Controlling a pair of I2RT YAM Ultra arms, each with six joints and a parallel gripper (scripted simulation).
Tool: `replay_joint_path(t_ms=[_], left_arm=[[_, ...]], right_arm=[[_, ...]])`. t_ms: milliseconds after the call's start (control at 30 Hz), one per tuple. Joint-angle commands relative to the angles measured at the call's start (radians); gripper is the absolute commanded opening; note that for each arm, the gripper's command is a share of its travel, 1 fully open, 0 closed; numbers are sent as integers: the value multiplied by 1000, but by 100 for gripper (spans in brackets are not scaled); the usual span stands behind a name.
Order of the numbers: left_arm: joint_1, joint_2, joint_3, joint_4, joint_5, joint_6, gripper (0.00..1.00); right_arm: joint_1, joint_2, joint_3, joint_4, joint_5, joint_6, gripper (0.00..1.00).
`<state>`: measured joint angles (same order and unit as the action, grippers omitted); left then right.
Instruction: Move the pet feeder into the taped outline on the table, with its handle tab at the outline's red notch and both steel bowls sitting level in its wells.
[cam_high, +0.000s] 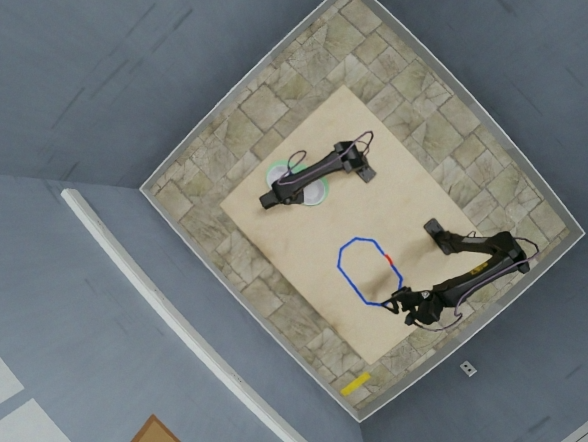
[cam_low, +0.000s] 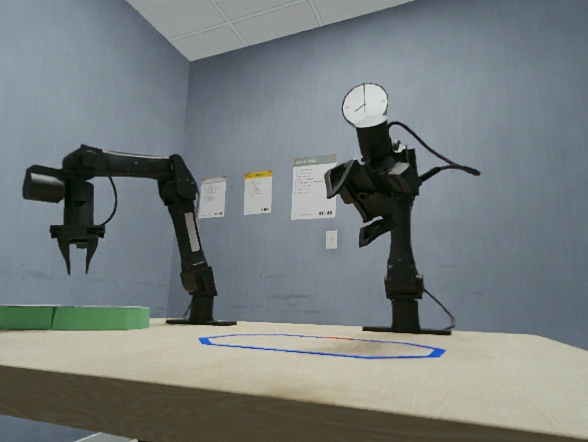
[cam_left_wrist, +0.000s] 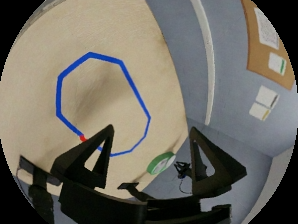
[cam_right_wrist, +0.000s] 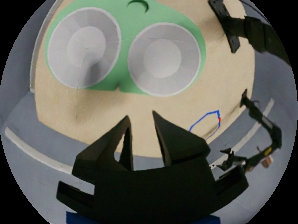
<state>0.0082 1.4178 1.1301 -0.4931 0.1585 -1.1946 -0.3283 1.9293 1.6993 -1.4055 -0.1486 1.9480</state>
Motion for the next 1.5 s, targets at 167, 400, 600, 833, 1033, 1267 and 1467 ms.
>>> replay_joint_path(t_ms=[167, 400, 600, 833, 1033, 1267, 1467], left_arm=[[-7, -93, -36, 134, -74, 388, 100], [-12, -183, -1, 207, -107, 581, 100], [-9, -248, 1, 255, -139, 789, 100], [-15, -315, -64, 374, -164, 1059, 100], [-8, -379, -85, 489, -166, 1231, 100], [3, -410, -62, 527, -141, 1204, 100], [-10, -367, -59, 539, -141, 1208, 100]], right_arm=[[-102, -51, -65, 18, 17, -513, 30], [-215, -64, -133, -20, 41, -830, 30], [-304, -82, -201, -26, 56, -1142, 30], [-390, -106, -241, 15, 45, -1467, 30], [-462, -110, -295, -14, 50, -1655, 30], [-493, -116, -300, -11, 51, -1624, 30], [-465, -117, -278, 9, 52, -1630, 30]])
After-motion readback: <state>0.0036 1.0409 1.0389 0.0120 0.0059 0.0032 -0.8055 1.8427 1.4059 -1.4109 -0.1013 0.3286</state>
